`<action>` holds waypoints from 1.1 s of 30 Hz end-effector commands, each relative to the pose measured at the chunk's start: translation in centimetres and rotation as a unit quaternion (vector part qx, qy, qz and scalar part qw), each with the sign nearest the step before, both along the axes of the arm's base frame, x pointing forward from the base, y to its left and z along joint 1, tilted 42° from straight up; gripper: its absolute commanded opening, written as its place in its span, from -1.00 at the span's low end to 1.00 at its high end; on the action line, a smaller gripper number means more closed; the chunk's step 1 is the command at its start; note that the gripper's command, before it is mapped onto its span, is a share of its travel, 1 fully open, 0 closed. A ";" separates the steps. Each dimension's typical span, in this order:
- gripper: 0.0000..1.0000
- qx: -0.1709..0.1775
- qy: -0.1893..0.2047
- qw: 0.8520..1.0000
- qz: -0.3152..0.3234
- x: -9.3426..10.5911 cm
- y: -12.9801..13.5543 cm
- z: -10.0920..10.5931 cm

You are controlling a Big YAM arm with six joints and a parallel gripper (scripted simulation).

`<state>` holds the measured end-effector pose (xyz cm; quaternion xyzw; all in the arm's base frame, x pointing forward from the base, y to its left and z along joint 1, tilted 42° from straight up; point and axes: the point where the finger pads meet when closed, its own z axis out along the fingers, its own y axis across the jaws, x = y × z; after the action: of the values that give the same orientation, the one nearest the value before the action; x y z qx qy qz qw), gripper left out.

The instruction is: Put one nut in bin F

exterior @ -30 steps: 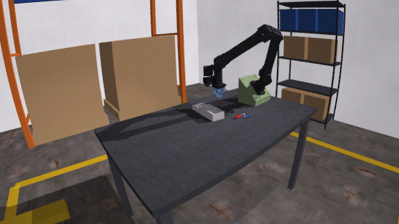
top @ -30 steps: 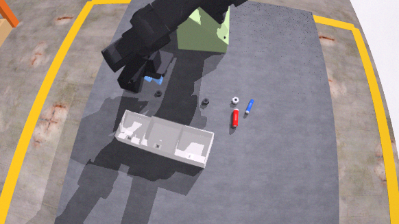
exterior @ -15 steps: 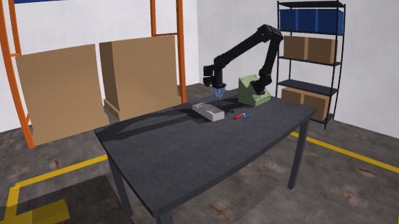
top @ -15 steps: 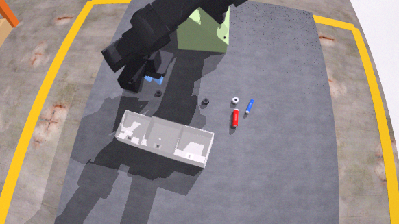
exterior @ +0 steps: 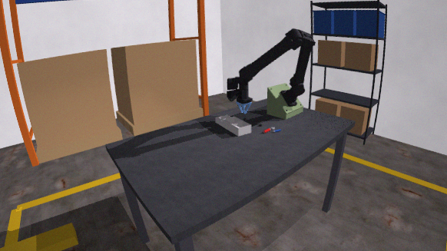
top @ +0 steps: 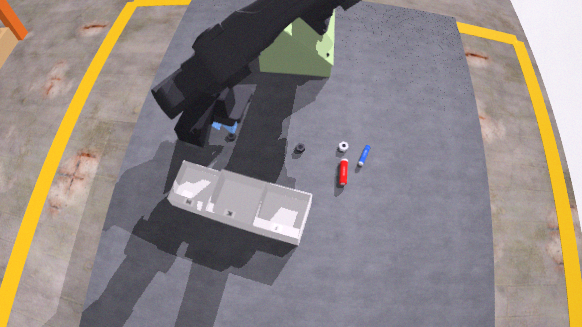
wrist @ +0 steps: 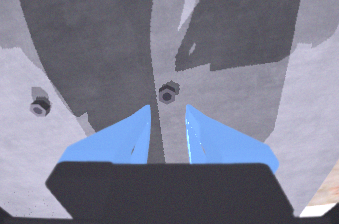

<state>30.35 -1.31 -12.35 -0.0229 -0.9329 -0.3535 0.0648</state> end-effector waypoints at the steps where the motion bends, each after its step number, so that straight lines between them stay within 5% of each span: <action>1: -0.40 -0.002 0.004 1.000 -0.005 -0.2 0.8 -0.6; 26: -0.40 -0.002 0.005 1.000 -0.005 -1.3 3.0 -2.9; 33: -0.40 -0.006 -0.008 1.000 -0.009 -0.1 2.3 -2.5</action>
<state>29.12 1.45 -15.02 -0.0260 -0.9331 -0.3524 0.0672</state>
